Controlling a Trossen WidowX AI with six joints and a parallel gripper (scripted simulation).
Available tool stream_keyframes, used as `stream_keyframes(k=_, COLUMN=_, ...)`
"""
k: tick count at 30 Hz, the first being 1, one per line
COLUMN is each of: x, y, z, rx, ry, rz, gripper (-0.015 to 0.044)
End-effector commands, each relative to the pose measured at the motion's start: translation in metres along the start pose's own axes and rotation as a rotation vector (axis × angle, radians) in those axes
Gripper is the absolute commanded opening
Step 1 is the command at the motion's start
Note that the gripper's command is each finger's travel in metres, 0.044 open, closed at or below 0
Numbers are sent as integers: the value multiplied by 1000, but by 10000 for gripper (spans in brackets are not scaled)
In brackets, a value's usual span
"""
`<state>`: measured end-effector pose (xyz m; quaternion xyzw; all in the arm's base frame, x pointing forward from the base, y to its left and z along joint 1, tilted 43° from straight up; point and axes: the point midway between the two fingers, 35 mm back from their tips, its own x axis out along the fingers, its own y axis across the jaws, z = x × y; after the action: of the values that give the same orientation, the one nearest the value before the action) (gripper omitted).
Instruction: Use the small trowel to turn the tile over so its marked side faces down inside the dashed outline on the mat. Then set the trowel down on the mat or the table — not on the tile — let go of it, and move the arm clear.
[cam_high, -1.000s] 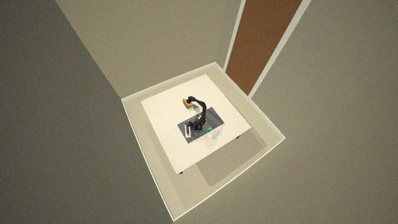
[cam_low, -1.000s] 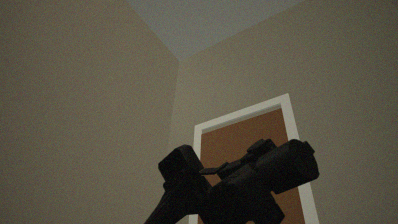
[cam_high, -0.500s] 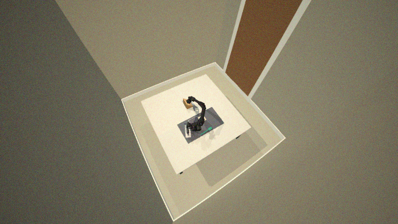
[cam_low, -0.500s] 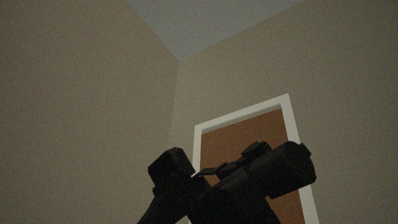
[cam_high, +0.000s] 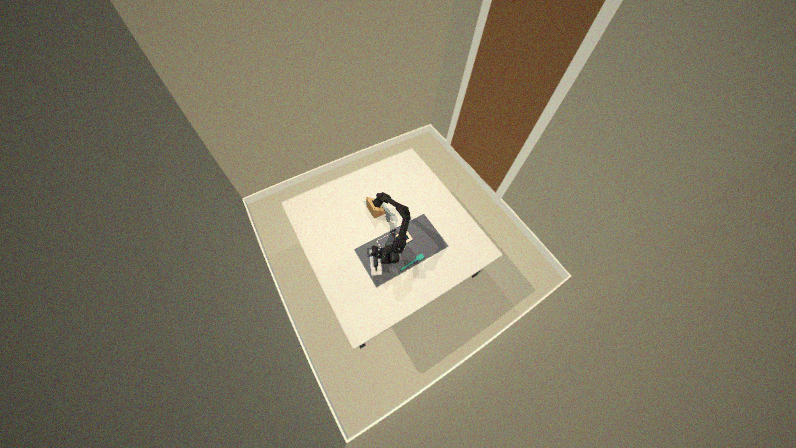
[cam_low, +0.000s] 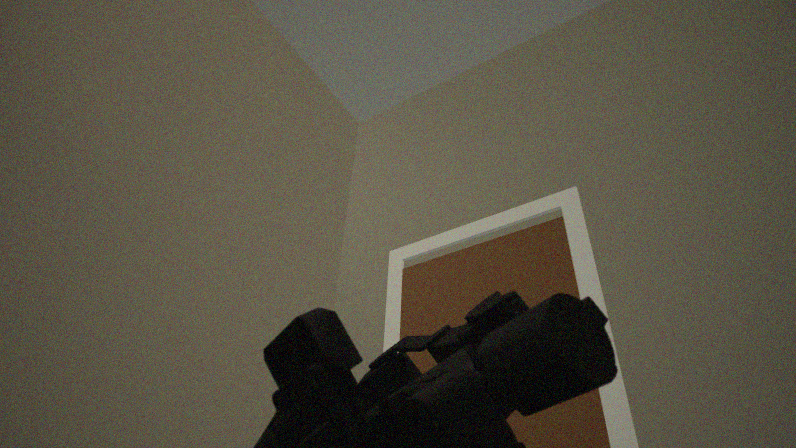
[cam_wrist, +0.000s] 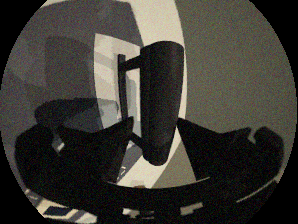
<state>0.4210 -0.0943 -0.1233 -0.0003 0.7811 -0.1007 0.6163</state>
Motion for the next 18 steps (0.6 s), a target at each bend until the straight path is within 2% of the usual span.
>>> stream_keyframes(k=1, x=10, y=0, z=-3, rx=-5, ry=11, rz=-5, gripper=300)
stream_keyframes(k=3, x=11, y=0, z=-4, rx=-5, ry=11, rz=-5, gripper=300)
stream_keyframes(k=9, x=11, y=0, z=-4, rx=-5, ry=11, rz=-5, gripper=142)
stream_keyframes(k=18, x=11, y=0, z=-4, rx=-5, ry=11, rz=-5, gripper=82)
